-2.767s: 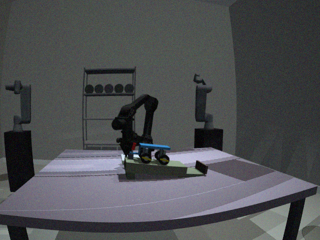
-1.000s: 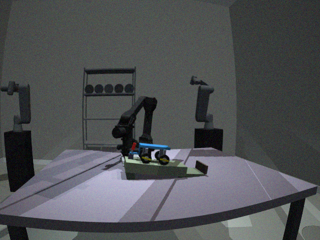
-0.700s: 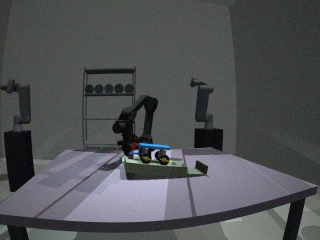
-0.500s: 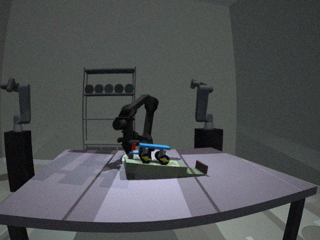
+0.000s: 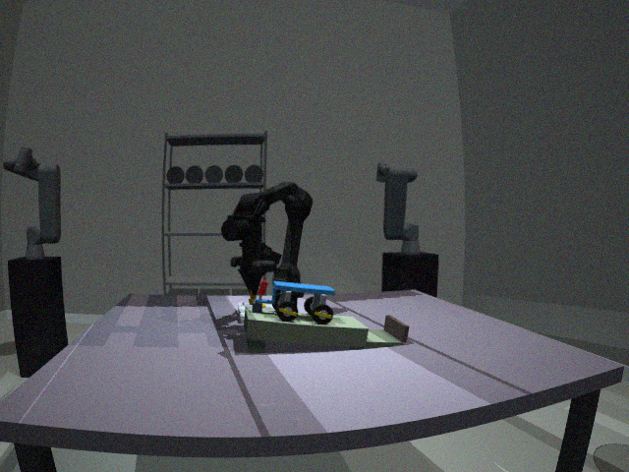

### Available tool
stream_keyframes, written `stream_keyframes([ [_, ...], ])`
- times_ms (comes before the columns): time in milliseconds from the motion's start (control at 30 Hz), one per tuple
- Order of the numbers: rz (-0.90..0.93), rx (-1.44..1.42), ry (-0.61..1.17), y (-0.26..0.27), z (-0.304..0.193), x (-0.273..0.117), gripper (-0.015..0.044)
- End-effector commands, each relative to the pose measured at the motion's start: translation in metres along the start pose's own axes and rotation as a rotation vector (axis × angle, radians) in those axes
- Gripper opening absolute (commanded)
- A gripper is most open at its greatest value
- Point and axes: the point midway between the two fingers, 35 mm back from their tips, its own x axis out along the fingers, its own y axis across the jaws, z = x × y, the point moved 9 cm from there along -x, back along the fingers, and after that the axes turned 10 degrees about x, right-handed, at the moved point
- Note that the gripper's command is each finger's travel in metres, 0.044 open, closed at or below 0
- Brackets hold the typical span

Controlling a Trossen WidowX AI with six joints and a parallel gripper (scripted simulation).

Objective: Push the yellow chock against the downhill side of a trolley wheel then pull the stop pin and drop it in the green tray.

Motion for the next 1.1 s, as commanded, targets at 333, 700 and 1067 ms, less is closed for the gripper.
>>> stream_keyframes([
  [333, -0.002, -0.004, 0.012, -0.001, -0.002, -0.043, 0.0000],
  [700, -0.001, -0.004, 0.012, -0.001, -0.005, -0.064, 0.0000],
  [1067, -0.003, 0.207, 0.012, -0.001, -0.005, -0.064, 0.0000],
])
